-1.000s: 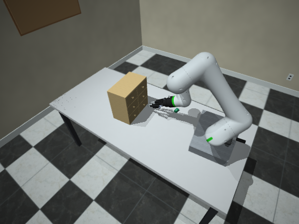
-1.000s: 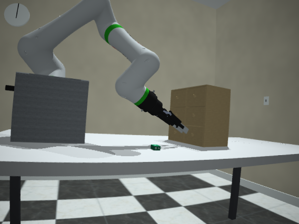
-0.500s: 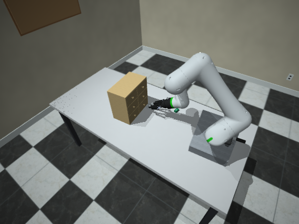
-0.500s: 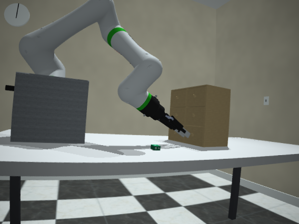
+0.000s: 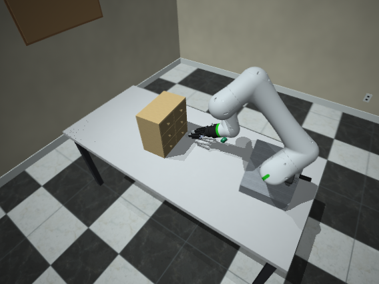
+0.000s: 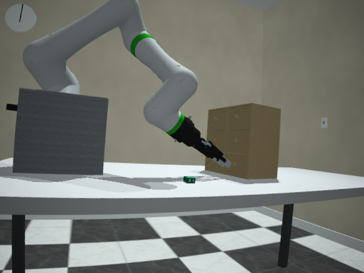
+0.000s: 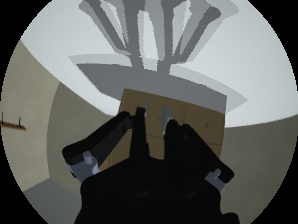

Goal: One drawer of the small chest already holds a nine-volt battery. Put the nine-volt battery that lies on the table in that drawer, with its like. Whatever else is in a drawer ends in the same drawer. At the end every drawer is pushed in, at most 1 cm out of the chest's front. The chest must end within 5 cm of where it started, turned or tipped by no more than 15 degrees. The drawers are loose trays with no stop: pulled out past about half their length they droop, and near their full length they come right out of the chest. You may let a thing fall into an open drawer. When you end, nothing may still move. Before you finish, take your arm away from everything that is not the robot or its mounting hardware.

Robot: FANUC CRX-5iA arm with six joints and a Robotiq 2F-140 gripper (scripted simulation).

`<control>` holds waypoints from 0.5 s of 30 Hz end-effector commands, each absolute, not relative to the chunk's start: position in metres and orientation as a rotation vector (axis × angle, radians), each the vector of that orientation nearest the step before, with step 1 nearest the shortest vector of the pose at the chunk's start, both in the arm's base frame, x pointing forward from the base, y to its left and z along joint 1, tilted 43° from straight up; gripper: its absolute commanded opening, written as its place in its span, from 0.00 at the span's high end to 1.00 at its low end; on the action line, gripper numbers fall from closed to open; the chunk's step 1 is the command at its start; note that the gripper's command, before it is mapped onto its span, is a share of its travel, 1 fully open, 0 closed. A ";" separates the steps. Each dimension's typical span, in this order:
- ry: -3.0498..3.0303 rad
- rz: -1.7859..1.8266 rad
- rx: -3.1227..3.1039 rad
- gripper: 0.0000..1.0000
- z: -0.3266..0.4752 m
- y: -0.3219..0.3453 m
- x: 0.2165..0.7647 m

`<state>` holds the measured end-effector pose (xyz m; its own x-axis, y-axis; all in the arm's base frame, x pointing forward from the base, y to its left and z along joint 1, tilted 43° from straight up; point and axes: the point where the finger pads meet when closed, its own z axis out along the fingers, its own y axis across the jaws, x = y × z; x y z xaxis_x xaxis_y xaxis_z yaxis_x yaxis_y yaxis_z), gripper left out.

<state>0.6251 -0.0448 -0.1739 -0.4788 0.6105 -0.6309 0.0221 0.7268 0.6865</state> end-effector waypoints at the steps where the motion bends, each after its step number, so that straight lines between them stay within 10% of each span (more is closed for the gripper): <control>1: 1.962 0.765 0.483 0.80 -0.174 -0.045 0.625; 15: 1.962 0.765 0.483 0.80 -0.174 -0.045 0.634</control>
